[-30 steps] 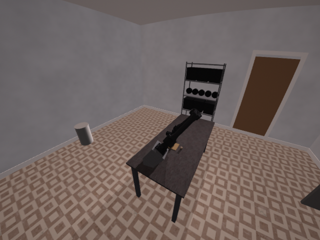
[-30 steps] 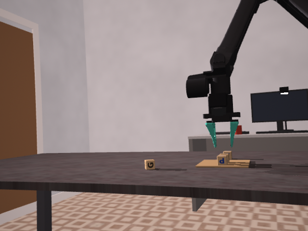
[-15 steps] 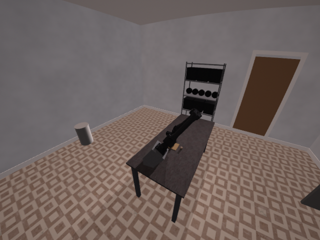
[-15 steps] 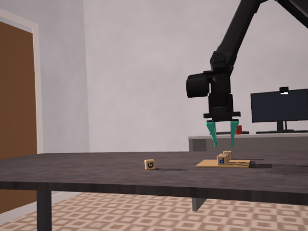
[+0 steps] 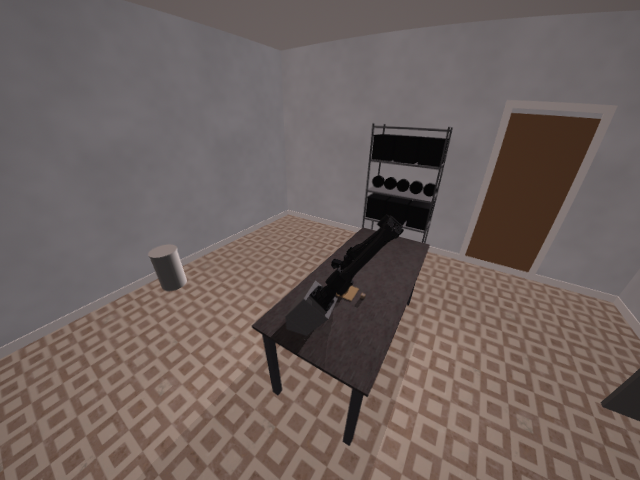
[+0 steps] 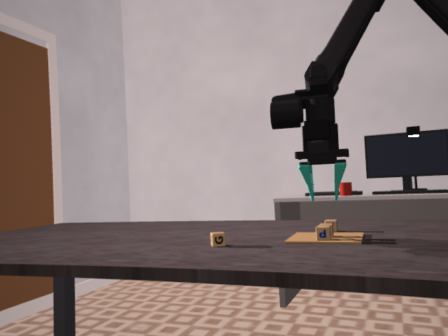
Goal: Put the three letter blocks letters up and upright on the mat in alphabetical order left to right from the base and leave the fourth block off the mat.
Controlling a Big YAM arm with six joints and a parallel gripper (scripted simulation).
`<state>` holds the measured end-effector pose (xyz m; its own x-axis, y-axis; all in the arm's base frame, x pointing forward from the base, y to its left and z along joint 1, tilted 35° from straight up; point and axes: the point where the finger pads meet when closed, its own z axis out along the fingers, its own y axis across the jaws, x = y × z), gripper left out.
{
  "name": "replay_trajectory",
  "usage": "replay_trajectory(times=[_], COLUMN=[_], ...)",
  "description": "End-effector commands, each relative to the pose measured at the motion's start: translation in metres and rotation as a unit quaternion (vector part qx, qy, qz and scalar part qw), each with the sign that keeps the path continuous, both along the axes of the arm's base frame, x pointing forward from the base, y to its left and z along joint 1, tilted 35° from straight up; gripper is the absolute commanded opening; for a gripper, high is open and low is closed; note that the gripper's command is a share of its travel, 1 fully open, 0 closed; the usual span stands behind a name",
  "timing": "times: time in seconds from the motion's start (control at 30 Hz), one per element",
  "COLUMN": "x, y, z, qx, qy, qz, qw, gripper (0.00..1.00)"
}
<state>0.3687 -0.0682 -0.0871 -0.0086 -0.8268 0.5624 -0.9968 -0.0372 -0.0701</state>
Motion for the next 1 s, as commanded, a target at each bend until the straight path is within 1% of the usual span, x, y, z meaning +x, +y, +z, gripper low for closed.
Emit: replay_trajectory(times=[0.0,0.1,0.17,0.23,0.3,0.37,0.43,0.47,0.9,0.97], x=[0.003,0.007,0.007,0.009,0.011,0.010,0.010,0.010,0.013,0.014], y=[0.010,0.009,0.009,0.016,0.017,0.009,0.008,0.009,0.010,0.011], z=[0.017,0.024,0.024,0.027,0.030,0.030,0.031,0.030,0.030,0.027], qx=[0.001,0.001,0.001,0.002,0.002,0.002,0.002,0.002,0.003,0.003], qy=[-0.014,-0.018,-0.018,-0.020,-0.021,-0.022,-0.022,-0.022,-0.025,-0.023], qz=[-0.002,-0.008,-0.008,-0.002,-0.002,-0.013,-0.015,-0.013,-0.014,-0.017], qw=[1.000,1.000,1.000,1.000,1.000,1.000,1.000,1.000,1.000,1.000], gripper=[0.45,0.45,0.45,0.45,0.45,0.45,0.45,1.00,1.00,1.00])
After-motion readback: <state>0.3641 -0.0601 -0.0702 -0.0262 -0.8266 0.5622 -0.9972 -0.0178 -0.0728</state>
